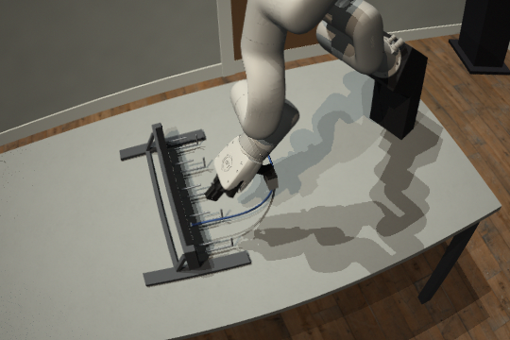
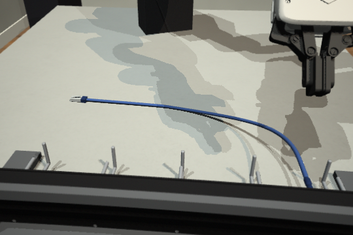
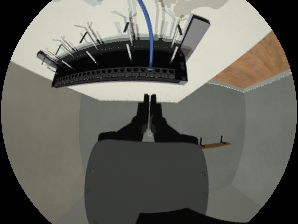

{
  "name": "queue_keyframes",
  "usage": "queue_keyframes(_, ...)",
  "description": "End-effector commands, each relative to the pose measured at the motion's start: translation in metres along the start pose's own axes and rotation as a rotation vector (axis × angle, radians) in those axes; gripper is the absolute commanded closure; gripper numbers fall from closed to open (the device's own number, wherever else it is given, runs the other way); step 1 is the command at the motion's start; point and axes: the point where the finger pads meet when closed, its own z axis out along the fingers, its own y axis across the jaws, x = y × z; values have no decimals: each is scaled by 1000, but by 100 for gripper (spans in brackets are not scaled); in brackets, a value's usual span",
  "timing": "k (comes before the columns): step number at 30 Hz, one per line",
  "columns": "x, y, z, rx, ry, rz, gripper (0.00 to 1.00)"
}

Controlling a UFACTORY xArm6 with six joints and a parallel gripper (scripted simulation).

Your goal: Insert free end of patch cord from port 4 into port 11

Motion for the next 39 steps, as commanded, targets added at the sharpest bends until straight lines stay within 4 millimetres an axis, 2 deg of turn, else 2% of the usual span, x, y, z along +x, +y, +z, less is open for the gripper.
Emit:
queue_keyframes(1, -3, 0, -42, 2, -3, 0, 100)
queue_keyframes(6, -3, 0, -67, 2, -3, 0, 100)
queue_keyframes(18, -3, 0, -74, 2, -3, 0, 100)
queue_keyframes(25, -3, -7, -74, 2, -3, 0, 100)
queue_keyframes(30, -3, -25, -74, 2, -3, 0, 100)
queue_keyframes(39, -3, -69, -74, 2, -3, 0, 100)
